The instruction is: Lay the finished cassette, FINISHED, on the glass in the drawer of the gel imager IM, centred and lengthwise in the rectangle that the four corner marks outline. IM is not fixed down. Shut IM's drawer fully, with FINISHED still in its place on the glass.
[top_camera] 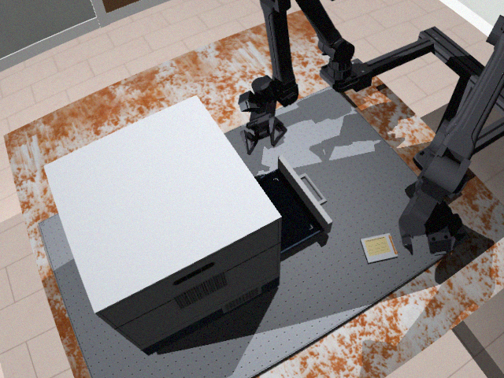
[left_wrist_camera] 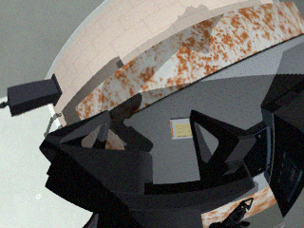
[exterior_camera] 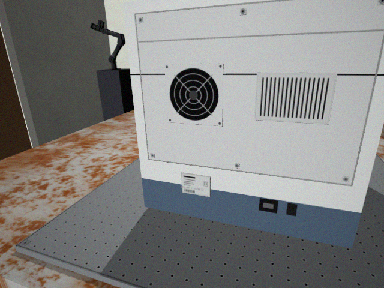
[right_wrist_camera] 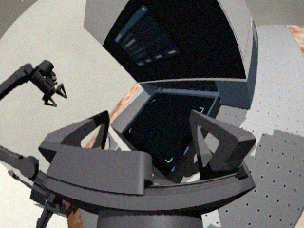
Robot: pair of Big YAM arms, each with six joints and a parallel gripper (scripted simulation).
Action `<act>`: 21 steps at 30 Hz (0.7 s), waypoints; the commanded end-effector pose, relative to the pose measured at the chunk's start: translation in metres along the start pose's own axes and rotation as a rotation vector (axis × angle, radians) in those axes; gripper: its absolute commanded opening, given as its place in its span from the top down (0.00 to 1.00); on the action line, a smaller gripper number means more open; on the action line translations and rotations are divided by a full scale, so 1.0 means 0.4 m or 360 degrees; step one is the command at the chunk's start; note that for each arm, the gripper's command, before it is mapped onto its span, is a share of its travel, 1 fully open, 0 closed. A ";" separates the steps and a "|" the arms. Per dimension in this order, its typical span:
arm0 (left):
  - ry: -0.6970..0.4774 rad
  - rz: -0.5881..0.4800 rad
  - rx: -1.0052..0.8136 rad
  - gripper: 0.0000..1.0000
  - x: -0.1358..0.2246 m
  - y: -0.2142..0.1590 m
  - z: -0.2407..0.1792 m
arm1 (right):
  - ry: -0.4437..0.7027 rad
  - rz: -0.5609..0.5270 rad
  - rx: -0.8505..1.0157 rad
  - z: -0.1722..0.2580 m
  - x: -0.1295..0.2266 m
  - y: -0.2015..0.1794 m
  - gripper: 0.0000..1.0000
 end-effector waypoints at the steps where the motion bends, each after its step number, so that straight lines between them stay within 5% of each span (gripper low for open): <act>1: -0.0024 -0.0037 0.0019 0.00 0.019 0.011 -0.004 | 0.0026 -0.0021 0.0040 0.006 -0.009 0.016 0.00; 21: -0.0046 -0.0035 -0.0122 0.00 0.019 -0.008 -0.007 | 0.0040 -0.0008 0.0064 0.014 -0.024 0.021 0.00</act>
Point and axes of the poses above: on each arm, the point where the finger pads meet when closed, its own x axis back along the fingers, its own z axis across the jaws, y = z × x, the point moved 7 cm from there along x, back along the fingers, and after that the axes turned 12 degrees about x, right-handed, at the moved point
